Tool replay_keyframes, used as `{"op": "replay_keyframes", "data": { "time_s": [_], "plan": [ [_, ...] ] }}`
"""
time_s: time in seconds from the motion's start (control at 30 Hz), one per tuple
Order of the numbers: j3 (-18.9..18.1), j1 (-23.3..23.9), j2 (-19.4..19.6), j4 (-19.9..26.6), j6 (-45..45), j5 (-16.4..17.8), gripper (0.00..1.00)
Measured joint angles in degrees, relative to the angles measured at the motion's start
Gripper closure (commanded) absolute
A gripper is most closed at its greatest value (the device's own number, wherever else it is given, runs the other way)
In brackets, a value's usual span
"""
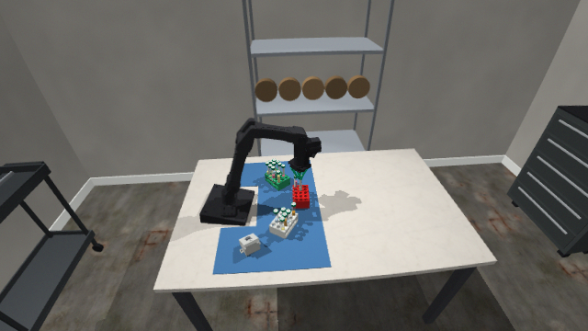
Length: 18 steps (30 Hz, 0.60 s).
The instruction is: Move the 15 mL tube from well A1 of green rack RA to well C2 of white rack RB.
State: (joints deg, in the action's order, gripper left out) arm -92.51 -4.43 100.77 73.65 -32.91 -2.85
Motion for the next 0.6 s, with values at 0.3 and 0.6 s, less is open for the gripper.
{"op": "replay_keyframes", "data": {
  "time_s": [0.3, 0.6],
  "plan": [
    [0.9, 0.1, 0.1, -0.9, -0.1, 0.0, 1.0],
    [1.5, 0.1, 0.1, -1.7, -0.1, 0.0, 1.0]
  ]
}}
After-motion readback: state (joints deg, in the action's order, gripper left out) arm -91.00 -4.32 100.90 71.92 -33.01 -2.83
